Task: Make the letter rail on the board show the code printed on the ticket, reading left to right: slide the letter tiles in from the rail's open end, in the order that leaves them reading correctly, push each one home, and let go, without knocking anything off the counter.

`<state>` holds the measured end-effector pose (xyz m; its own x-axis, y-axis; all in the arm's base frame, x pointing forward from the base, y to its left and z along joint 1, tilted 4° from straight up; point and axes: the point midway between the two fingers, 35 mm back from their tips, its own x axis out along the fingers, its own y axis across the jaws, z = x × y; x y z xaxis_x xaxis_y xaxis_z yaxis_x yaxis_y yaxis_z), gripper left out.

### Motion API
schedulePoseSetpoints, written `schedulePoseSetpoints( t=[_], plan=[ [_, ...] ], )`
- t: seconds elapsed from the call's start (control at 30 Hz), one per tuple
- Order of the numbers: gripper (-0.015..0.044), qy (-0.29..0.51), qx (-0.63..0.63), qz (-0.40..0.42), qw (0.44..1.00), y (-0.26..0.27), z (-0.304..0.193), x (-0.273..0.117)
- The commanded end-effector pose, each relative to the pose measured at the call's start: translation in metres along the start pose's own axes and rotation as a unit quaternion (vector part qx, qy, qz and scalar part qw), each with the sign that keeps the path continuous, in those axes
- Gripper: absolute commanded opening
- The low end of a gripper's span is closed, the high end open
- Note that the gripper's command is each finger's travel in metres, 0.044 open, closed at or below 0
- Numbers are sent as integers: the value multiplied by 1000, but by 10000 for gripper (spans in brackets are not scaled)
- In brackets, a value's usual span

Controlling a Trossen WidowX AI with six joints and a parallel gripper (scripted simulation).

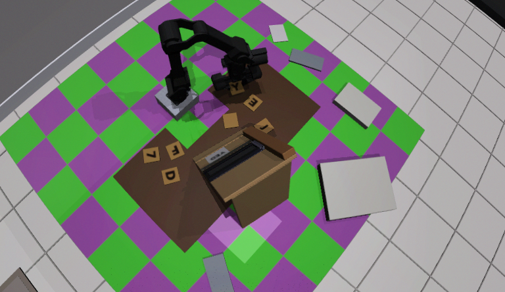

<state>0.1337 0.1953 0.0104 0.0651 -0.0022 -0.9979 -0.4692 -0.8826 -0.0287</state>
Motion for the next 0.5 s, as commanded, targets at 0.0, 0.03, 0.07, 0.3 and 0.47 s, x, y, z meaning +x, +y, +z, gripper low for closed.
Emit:
schedulePoseSetpoints(
  t=[0.0, 0.03, 0.07, 0.3, 0.47],
  plan=[
    [0, 2, 2, -3, 1000, -1, 0, -3],
    [0, 2, 2, -3, 1000, -1, 0, -3],
    [0, 2, 2, -3, 1000, 0, 0, -4],
    [0, 2, 2, -3, 1000, 1, 0, -6],
    [0, 2, 2, -3, 1000, 1, 0, -7]
  ],
)
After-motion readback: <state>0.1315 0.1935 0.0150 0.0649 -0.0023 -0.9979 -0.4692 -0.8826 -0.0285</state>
